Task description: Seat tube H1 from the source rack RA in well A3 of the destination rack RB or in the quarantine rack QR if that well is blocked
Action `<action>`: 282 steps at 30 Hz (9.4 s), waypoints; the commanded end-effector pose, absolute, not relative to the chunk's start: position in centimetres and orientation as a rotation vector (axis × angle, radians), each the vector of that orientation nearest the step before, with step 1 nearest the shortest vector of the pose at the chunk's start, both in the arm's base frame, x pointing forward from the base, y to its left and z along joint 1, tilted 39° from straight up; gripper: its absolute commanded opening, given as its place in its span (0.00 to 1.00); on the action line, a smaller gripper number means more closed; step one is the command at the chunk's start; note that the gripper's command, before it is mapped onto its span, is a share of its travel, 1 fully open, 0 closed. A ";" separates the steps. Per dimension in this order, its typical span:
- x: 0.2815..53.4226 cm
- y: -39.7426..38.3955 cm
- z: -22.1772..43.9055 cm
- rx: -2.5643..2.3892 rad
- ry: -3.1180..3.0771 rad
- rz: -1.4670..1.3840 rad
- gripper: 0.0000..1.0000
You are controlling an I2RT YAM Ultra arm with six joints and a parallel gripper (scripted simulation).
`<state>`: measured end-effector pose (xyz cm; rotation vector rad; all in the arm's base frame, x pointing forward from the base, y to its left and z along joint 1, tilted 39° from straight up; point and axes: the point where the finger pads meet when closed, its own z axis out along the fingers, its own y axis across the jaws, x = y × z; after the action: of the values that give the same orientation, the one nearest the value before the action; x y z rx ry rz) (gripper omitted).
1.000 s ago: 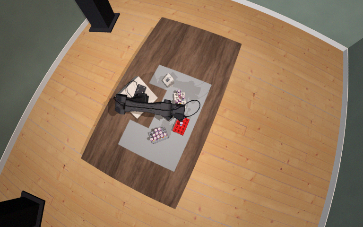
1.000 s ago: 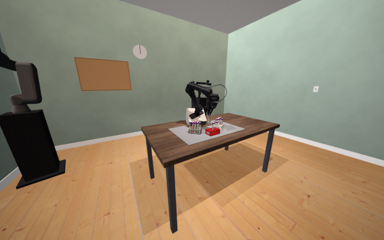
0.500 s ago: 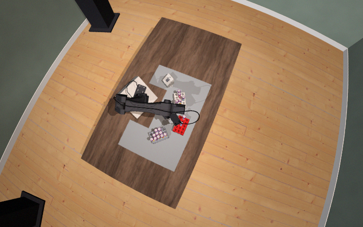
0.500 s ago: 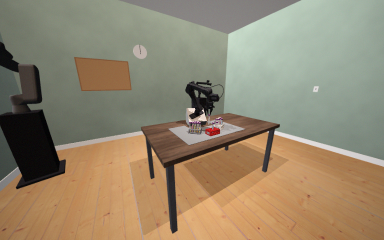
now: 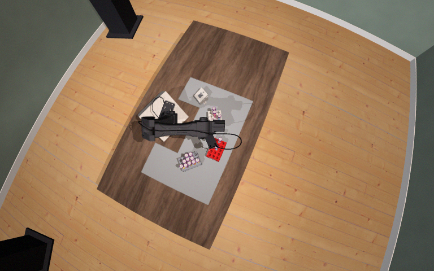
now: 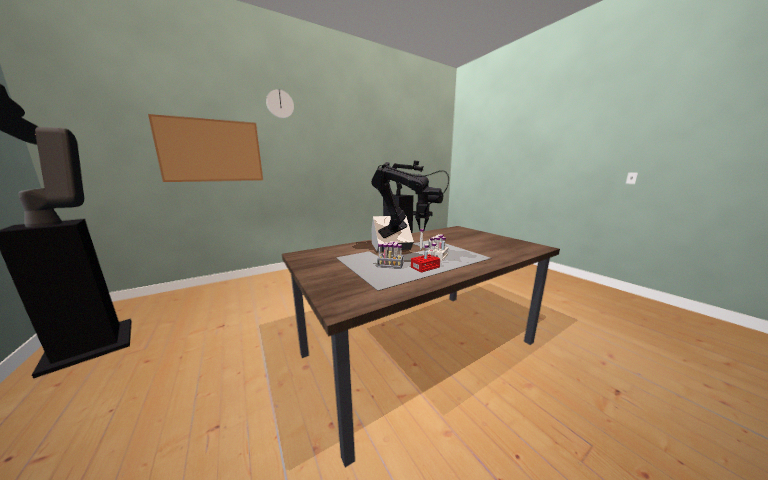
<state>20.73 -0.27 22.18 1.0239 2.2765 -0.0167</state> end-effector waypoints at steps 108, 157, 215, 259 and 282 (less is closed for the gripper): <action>24.8 -0.8 24.9 1.065 2.198 0.008 0.00; 25.6 -1.1 23.9 1.061 2.196 0.013 0.00; 26.8 -2.1 21.4 1.063 2.211 -0.005 0.00; 28.2 -2.7 19.7 1.067 2.217 -0.019 0.00; 28.2 -2.5 19.9 1.062 2.218 -0.004 0.24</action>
<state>28.08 -2.39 19.54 1.0691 2.2282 -0.0049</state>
